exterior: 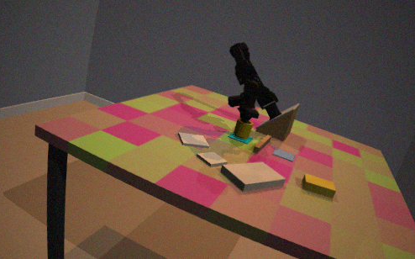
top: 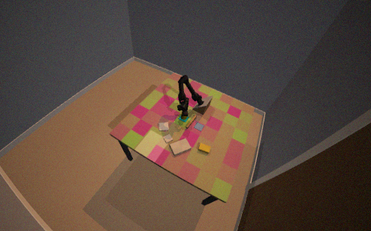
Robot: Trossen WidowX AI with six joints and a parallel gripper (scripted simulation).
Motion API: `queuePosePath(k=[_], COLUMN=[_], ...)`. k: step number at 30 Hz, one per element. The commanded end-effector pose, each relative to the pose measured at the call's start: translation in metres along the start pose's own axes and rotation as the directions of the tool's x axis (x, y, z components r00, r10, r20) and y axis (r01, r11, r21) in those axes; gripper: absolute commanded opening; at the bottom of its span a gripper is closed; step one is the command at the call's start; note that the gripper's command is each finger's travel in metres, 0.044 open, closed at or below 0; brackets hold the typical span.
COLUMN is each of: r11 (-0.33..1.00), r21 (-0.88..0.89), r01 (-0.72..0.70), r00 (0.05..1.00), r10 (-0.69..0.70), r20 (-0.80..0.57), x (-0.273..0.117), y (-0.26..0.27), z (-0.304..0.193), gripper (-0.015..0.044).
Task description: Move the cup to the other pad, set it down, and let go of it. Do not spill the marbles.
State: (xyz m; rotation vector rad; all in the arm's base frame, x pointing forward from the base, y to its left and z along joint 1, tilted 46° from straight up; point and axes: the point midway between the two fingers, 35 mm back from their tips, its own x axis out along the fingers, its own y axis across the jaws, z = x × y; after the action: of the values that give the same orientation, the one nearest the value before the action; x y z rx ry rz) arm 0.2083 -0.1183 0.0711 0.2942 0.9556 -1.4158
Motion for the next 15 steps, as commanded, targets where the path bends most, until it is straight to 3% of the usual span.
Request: queuePosePath(k=[1, 2, 8, 15], r11=[1.000, 1.000, 1.000, 1.000], r21=[0.001, 0.001, 0.001, 0.001], r01=[0.000, 0.000, 0.000, 0.000], r00=[1.000, 1.000, 1.000, 1.000], r10=[0.000, 0.000, 0.000, 0.000], r20=[0.000, 0.000, 0.000, 0.000], x=[-0.0001, -0.0001, -0.0001, -0.0013], y=[0.0000, 0.0000, 0.0000, 0.0002], z=[0.0001, 0.0001, 0.0001, 0.0001], gripper=[0.0000, 0.0000, 0.0147, 0.0147])
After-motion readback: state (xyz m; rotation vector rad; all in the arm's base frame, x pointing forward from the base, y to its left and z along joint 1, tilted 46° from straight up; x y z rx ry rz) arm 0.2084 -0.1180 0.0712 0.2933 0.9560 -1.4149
